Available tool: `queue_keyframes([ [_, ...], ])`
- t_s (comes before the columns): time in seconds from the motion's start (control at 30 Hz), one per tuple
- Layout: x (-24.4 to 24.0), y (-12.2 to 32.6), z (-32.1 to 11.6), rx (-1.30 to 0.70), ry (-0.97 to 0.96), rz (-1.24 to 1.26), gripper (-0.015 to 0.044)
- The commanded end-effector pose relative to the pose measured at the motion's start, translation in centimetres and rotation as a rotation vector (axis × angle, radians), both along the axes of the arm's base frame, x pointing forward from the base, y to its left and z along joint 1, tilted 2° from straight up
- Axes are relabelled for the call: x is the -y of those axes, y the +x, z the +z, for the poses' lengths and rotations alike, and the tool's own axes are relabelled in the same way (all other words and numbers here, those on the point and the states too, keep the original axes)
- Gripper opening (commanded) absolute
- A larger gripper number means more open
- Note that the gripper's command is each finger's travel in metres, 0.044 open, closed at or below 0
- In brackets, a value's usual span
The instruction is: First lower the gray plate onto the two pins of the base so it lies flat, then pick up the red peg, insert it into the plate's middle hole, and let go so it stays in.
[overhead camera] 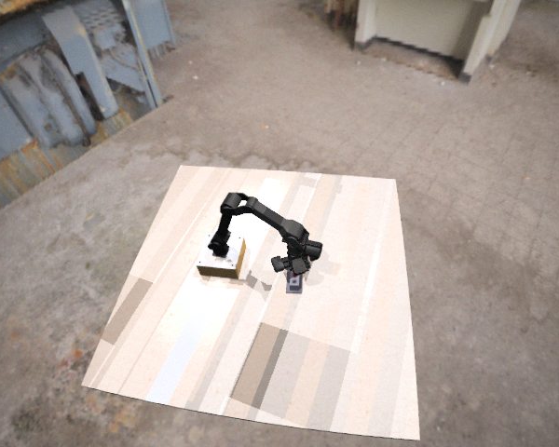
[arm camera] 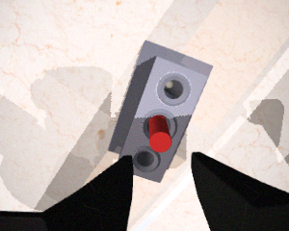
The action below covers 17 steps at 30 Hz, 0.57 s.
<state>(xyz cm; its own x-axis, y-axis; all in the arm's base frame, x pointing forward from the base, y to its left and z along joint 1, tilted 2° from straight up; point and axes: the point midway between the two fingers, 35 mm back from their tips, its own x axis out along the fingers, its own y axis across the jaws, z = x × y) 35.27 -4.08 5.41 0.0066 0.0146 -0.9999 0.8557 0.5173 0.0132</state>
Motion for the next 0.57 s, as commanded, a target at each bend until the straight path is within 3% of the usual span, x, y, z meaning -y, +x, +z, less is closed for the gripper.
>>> queue_keyframes([
  [0.0, 0.0, 0.0, 0.3, -0.002, -0.003, 0.004, 0.015],
  [0.53, -0.1, 0.1, 1.7, -0.002, -0.003, 0.004, 0.015],
])
